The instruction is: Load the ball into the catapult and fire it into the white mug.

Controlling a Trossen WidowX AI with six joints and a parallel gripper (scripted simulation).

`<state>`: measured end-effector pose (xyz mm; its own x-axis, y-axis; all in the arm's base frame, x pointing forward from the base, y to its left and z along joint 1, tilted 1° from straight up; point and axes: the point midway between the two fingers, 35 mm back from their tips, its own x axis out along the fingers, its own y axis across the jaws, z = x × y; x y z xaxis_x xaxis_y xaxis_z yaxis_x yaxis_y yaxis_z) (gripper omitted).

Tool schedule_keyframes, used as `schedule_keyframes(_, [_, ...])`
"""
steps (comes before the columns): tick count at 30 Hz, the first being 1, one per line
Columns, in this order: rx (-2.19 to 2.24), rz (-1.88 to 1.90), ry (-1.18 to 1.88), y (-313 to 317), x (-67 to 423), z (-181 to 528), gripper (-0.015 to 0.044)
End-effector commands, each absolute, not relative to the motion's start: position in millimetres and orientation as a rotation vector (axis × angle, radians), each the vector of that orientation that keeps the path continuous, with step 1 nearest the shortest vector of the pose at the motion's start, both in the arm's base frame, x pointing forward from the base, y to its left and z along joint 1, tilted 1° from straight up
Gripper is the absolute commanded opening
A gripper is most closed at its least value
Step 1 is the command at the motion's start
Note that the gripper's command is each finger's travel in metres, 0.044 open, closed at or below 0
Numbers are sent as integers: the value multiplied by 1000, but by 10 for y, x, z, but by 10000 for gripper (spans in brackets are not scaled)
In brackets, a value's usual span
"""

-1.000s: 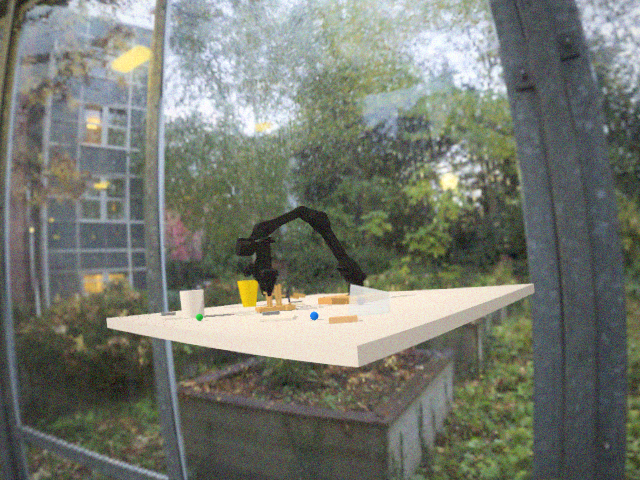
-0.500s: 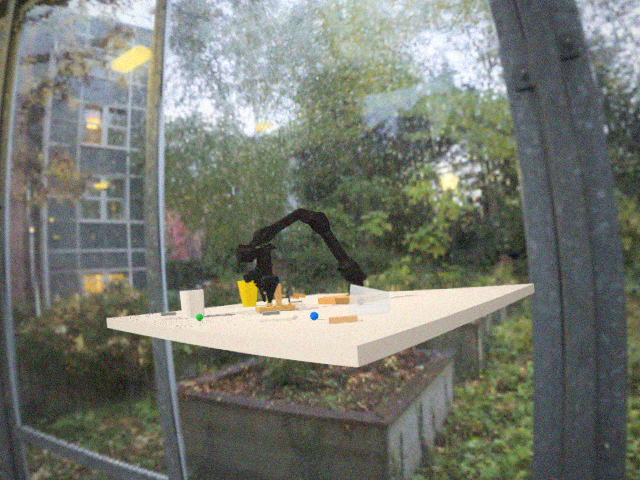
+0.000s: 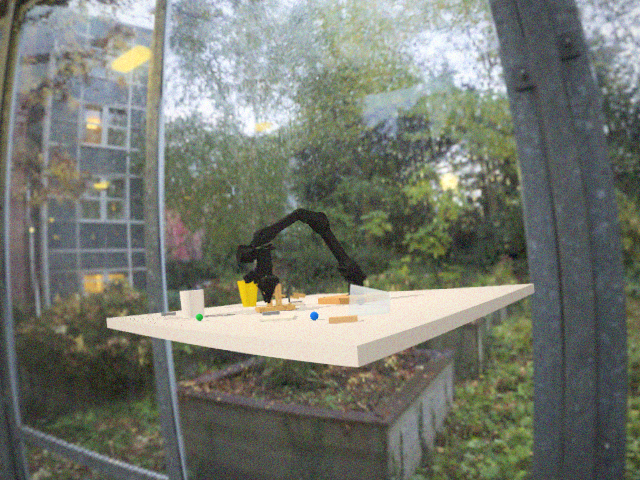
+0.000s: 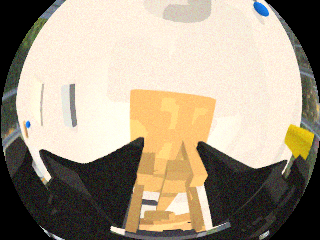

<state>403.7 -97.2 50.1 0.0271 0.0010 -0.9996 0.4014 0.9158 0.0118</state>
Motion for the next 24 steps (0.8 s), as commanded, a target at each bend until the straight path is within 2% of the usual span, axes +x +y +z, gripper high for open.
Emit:
schedule_keyframes(1, [329,-317,1519,-970,4040,506,112])
schedule_keyframes(4, [329,-317,1519,-970,4040,506,92])
schedule_keyframes(8, [328,-318,1520,-973,4035,890,0])
schedule_keyframes(24, [330,-322,1520,-984,4030,871,0])
